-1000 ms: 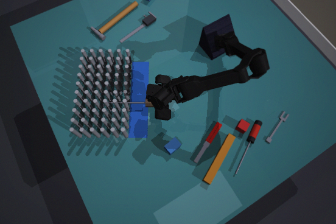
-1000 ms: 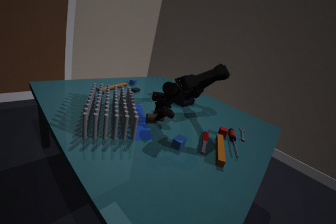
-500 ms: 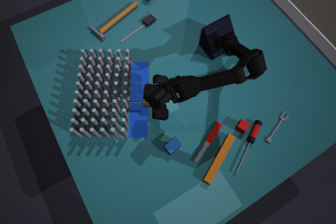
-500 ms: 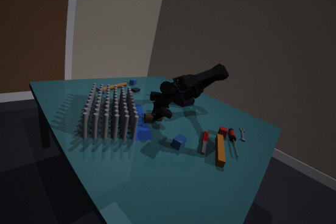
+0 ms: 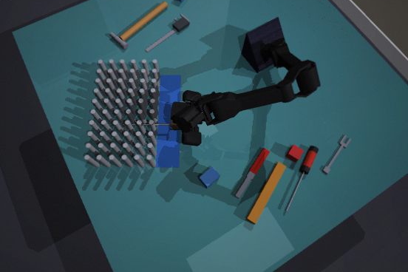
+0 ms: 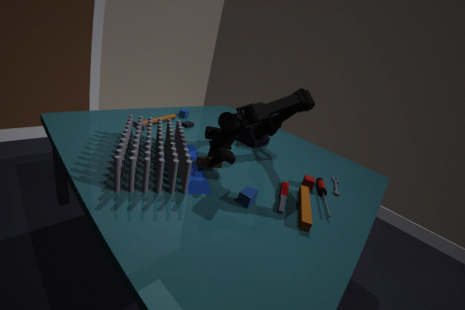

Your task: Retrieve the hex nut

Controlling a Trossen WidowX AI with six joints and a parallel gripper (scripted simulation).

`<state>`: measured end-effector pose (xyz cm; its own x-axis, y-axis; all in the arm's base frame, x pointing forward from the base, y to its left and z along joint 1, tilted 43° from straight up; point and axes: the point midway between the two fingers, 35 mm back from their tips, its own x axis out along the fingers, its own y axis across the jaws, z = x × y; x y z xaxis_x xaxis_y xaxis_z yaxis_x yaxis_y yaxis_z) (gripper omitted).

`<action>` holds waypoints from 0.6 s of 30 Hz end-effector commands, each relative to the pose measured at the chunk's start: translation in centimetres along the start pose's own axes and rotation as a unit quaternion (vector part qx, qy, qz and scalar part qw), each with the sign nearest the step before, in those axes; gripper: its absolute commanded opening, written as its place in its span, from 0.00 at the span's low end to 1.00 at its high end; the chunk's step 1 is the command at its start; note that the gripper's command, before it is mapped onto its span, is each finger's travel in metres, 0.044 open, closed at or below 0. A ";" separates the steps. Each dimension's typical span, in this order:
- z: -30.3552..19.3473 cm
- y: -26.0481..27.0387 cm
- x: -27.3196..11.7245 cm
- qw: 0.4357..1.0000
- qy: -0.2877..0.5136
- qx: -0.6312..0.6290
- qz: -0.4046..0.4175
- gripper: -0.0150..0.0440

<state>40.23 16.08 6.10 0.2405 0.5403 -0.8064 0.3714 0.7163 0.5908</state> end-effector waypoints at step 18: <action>-0.4 -0.1 1.4 1.000 -0.004 0.000 0.002 0.25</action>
<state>40.21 16.93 5.12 0.2423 0.5438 -0.8035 0.3647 0.7163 0.5948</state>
